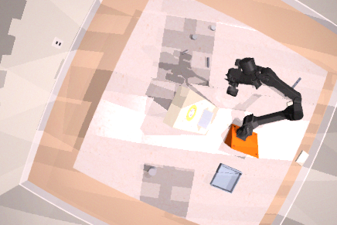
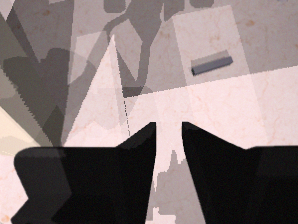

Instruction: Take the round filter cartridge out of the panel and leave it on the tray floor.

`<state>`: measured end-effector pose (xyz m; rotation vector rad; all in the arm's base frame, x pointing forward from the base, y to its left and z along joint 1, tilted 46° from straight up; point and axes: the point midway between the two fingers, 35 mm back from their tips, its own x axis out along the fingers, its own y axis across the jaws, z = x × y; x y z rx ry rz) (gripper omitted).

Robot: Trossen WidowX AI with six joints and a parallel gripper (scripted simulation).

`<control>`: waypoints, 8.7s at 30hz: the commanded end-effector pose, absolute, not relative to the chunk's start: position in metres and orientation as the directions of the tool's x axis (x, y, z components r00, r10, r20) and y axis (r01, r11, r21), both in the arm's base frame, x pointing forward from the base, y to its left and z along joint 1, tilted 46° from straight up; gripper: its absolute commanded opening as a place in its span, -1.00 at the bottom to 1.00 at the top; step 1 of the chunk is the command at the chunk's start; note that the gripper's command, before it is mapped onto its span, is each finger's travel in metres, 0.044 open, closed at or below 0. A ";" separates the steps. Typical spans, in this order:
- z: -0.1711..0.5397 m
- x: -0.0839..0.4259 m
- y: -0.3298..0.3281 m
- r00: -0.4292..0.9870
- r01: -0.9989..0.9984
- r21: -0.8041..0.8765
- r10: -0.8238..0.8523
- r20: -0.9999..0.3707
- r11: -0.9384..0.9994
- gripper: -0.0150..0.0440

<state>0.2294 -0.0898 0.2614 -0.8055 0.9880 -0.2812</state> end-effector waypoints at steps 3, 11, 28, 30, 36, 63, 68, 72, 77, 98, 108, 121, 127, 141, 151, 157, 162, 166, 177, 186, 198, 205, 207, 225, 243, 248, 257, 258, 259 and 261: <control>0.248 0.261 -0.034 0.599 -0.236 -0.743 -0.508 -0.619 0.627 -0.19; 0.232 0.277 0.061 0.708 -0.331 -0.801 -0.429 -0.561 0.500 -0.19; 0.185 0.254 0.197 0.864 -0.293 -0.923 -0.344 -0.367 0.248 -0.19; 0.185 0.254 0.197 0.864 -0.293 -0.923 -0.344 -0.367 0.248 -0.19; 0.182 0.260 0.195 0.863 -0.296 -0.922 -0.345 -0.370 0.250 -0.19; 0.167 0.298 0.180 0.864 -0.294 -0.923 -0.344 -0.368 0.250 -0.19; 0.166 0.302 0.177 0.866 -0.290 -0.924 -0.344 -0.364 0.248 -0.19; 0.165 0.302 0.177 0.866 -0.290 -0.924 -0.344 -0.364 0.248 -0.19; 0.164 0.302 0.177 0.866 -0.290 -0.924 -0.344 -0.364 0.248 -0.19; 0.165 0.303 0.178 0.866 -0.290 -0.924 -0.344 -0.364 0.248 -0.19; 0.164 0.305 0.177 0.866 -0.290 -0.924 -0.344 -0.364 0.248 -0.19; 0.162 0.308 0.175 0.866 -0.290 -0.924 -0.344 -0.364 0.248 -0.19; 0.161 0.313 0.173 0.866 -0.290 -0.924 -0.344 -0.364 0.248 -0.19; 0.159 0.317 0.172 0.866 -0.289 -0.924 -0.344 -0.363 0.248 -0.19; 0.158 0.319 0.171 0.866 -0.289 -0.925 -0.344 -0.363 0.248 -0.19; 0.161 0.315 0.174 0.872 -0.282 -0.929 -0.340 -0.353 0.241 -0.22; 0.161 0.315 0.174 0.872 -0.282 -0.929 -0.340 -0.353 0.241 -0.33; 0.161 0.315 0.174 0.872 -0.282 -0.929 -0.340 -0.353 0.241 -0.49; 0.158 0.320 0.171 0.867 -0.376 -0.926 -0.343 -0.362 0.027 -0.49; 0.157 0.321 0.170 0.866 -0.459 -0.849 -0.344 -0.363 -0.260 -0.49; 0.157 0.322 0.170 0.866 -0.500 -0.620 -0.344 -0.363 -0.604 -0.49; 0.157 0.321 0.170 0.866 -0.484 -0.434 -0.344 -0.363 -0.760 -0.49; 0.157 0.321 0.170 0.866 -0.474 -0.375 -0.344 -0.363 -0.797 -0.49; 0.158 0.320 0.171 0.866 -0.309 0.153 -0.344 -0.363 -0.939 -0.49; 0.174 0.271 0.193 0.858 -0.334 0.101 -0.346 -0.379 -0.937 -0.49; 0.183 0.255 0.197 0.863 -0.333 0.097 -0.345 -0.369 -0.938 -0.49; 0.176 0.247 0.189 0.864 -0.332 0.097 -0.344 -0.367 -0.938 -0.49; 0.174 0.246 0.187 0.864 -0.332 0.097 -0.344 -0.367 -0.938 -0.49; 0.172 0.244 0.185 0.864 -0.332 0.097 -0.344 -0.367 -0.938 -0.49; 0.168 0.242 0.181 0.864 -0.332 0.097 -0.344 -0.367 -0.938 -0.49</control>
